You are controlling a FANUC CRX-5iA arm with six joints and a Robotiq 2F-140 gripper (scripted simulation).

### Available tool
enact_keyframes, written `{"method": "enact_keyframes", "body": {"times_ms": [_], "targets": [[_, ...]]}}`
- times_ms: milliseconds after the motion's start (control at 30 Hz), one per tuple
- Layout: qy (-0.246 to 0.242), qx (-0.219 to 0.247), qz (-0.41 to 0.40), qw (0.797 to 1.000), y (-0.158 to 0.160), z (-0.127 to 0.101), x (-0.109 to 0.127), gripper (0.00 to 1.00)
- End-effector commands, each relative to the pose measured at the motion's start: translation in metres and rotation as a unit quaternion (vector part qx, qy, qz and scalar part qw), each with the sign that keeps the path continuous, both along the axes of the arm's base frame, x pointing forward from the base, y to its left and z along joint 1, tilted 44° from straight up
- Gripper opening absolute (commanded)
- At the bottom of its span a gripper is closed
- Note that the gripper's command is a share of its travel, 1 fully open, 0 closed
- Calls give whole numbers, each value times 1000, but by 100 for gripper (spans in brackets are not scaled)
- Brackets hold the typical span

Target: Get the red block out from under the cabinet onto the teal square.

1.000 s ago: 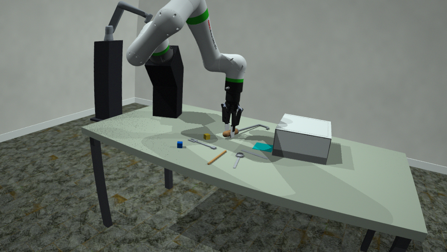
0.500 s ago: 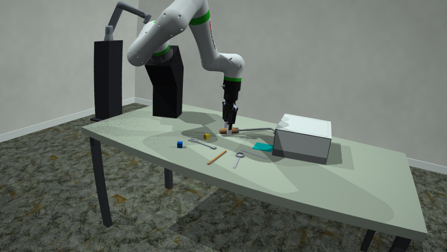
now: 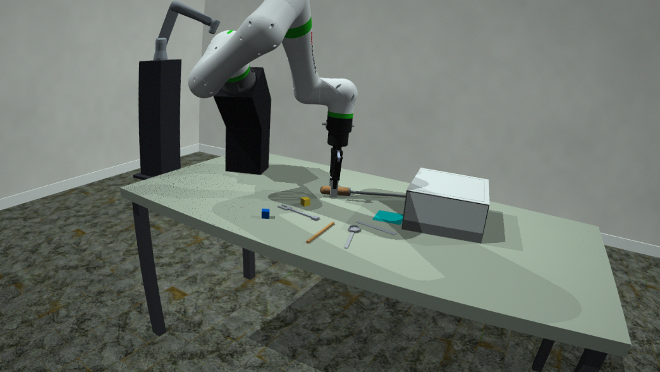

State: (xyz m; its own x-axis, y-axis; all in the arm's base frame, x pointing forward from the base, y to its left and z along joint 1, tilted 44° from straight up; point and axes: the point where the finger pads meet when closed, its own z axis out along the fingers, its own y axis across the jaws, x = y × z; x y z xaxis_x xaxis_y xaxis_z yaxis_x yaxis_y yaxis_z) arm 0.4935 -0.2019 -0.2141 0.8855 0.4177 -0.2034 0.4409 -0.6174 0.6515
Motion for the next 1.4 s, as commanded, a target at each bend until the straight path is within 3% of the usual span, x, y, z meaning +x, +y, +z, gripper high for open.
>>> {"method": "enact_keyframes", "body": {"times_ms": [0, 633, 1367], "targets": [[-60, 7, -45, 997, 6, -7, -7, 0], [-147, 29, -140, 979, 18, -21, -20, 0], [-167, 33, -162, 972, 20, -24, -24, 0]]}}
